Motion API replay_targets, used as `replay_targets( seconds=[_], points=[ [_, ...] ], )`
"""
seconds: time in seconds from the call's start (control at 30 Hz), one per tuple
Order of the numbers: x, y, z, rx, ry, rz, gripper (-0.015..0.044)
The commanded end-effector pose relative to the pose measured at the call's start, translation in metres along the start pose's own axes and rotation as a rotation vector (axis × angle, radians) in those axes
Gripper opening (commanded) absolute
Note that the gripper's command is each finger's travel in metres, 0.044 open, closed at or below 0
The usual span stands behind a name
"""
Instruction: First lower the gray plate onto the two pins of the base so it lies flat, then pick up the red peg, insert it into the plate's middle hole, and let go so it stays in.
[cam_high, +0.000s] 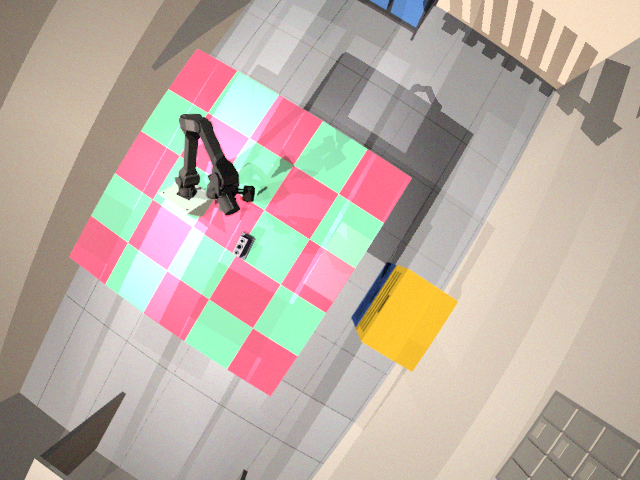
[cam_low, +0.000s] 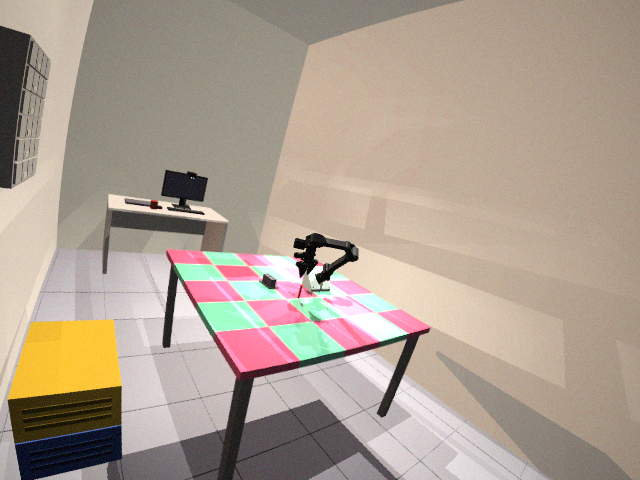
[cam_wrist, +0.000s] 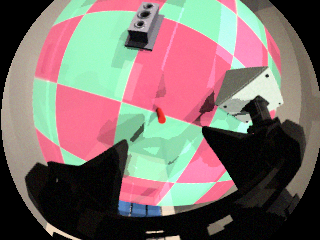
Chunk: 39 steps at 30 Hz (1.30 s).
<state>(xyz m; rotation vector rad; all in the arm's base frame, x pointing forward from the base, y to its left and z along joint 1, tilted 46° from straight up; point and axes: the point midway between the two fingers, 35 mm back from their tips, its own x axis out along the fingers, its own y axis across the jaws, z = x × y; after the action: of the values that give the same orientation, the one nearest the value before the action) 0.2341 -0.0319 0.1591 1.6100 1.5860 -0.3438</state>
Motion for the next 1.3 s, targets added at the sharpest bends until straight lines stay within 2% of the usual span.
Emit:
replay_targets(
  seconds=[0.0, 0.07, 0.33, 1.27],
  points=[
    [0.009, 0.000, -0.001, 0.019, 0.003, 0.004, 0.0440],
    [0.026, 0.000, -0.002, 0.018, 0.004, 0.004, 0.0440],
    [0.042, -0.001, -0.001, 0.018, 0.004, 0.005, 0.0440],
    [0.083, 0.000, 0.000, 0.017, 0.003, 0.006, 0.0440]
  ],
)
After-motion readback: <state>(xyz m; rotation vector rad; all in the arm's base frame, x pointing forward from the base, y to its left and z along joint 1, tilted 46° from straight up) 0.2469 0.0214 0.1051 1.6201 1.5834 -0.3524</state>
